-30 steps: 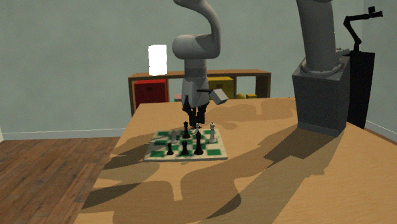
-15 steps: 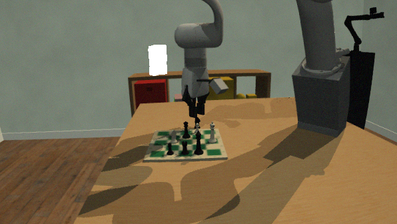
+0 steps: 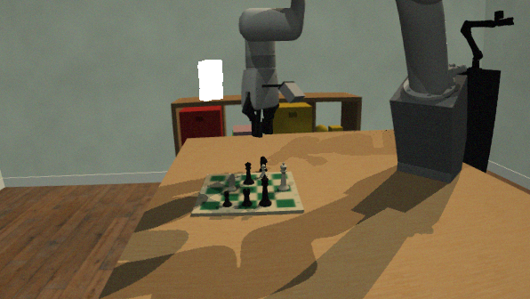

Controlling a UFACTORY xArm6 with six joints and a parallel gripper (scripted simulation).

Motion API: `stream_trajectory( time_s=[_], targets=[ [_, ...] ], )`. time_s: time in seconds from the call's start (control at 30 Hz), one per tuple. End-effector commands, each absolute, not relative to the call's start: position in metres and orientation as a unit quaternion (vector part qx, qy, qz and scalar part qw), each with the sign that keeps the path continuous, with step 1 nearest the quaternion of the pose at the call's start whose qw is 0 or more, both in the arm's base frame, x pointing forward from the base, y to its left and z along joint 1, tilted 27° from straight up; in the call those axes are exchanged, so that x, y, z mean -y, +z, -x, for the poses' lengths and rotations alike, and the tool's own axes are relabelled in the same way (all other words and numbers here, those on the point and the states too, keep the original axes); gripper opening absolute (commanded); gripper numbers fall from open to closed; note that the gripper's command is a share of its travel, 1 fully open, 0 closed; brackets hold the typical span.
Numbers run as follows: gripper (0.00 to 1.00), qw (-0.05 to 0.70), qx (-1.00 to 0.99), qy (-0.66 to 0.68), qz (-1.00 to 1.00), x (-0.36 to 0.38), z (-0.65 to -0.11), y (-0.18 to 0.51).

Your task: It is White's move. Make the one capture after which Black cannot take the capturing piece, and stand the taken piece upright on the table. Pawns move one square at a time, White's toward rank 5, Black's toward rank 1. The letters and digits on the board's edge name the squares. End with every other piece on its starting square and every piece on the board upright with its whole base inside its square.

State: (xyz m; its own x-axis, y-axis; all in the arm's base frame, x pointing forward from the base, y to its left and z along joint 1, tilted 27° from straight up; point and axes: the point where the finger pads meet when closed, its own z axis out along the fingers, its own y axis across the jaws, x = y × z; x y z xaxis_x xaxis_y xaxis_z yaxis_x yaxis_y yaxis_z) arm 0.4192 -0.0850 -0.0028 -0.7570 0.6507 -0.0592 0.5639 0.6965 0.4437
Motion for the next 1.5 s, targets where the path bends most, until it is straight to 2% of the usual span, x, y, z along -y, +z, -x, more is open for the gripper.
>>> stream_trajectory(
  time_s=[0.0,0.97,1.47],
  targets=[
    [1.0,0.106,-0.915,0.204,-0.332,0.086,-0.419,0.002],
    [1.0,0.1,-0.906,0.206,-0.355,0.083,-0.421,0.004],
    [1.0,0.04,-0.772,0.226,-0.593,0.041,-0.445,0.026]
  ],
)
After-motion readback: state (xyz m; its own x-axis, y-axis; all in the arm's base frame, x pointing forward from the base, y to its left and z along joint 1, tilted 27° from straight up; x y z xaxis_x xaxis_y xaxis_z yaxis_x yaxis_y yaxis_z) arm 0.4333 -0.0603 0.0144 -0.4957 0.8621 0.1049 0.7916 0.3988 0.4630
